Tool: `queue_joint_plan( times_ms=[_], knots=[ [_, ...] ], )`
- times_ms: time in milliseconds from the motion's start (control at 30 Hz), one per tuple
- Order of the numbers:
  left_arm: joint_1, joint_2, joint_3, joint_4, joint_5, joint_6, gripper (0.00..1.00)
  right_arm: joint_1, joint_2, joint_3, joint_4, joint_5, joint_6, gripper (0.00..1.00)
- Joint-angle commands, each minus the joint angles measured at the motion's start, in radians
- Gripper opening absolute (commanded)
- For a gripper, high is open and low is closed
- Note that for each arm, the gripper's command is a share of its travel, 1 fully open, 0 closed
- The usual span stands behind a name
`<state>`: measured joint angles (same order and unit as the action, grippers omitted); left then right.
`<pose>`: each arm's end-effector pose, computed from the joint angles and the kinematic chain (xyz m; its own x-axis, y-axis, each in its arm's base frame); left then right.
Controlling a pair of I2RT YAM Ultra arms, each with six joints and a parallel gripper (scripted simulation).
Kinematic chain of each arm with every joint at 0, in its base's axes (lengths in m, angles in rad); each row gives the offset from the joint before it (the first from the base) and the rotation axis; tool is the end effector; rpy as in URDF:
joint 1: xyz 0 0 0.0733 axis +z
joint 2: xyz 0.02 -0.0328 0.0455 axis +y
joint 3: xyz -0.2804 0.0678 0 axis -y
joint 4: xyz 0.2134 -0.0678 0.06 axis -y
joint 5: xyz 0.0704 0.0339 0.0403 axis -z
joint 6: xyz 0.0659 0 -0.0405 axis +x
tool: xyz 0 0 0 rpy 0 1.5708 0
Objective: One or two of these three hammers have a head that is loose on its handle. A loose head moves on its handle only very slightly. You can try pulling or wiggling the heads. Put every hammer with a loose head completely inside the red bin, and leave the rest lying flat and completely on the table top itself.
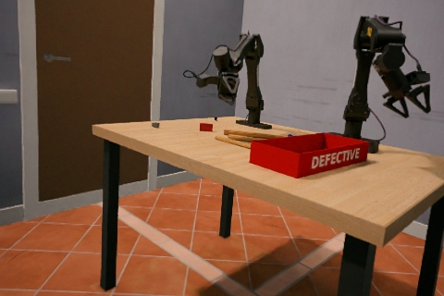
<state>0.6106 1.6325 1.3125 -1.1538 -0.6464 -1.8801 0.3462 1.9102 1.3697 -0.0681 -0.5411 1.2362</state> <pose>0.1982 0.1885 0.2660 0.7297 -0.4174 -0.5416 -0.6229 -0.7325 -0.2747 0.3937 0.1793 0.2521 -0.8268 0.5624 0.0087 0.2819 0.4009 0.8717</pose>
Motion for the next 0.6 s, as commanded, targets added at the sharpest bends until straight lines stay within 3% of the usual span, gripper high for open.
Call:
queue_joint_plan(
  times_ms=[0, 233, 300, 567],
  knots=[
    [0.000, -0.006, 0.006, 0.001, -0.011, 0.000, 1.00, 0.028, 0.026, 0.058, -0.200, 0.100, 0.053, 0.50],
    [0.000, -0.006, 0.006, 0.001, -0.011, 0.000, 1.00, 0.065, 0.069, 0.134, -0.435, 0.228, 0.129, 0.50],
    [0.000, -0.006, 0.006, 0.001, -0.011, 0.000, 1.00, 0.065, 0.069, 0.134, -0.435, 0.228, 0.129, 0.50],
    [0.000, -0.006, 0.006, 0.001, -0.011, 0.000, 1.00, 0.112, 0.123, 0.232, -0.745, 0.398, 0.226, 0.50]
  ],
)
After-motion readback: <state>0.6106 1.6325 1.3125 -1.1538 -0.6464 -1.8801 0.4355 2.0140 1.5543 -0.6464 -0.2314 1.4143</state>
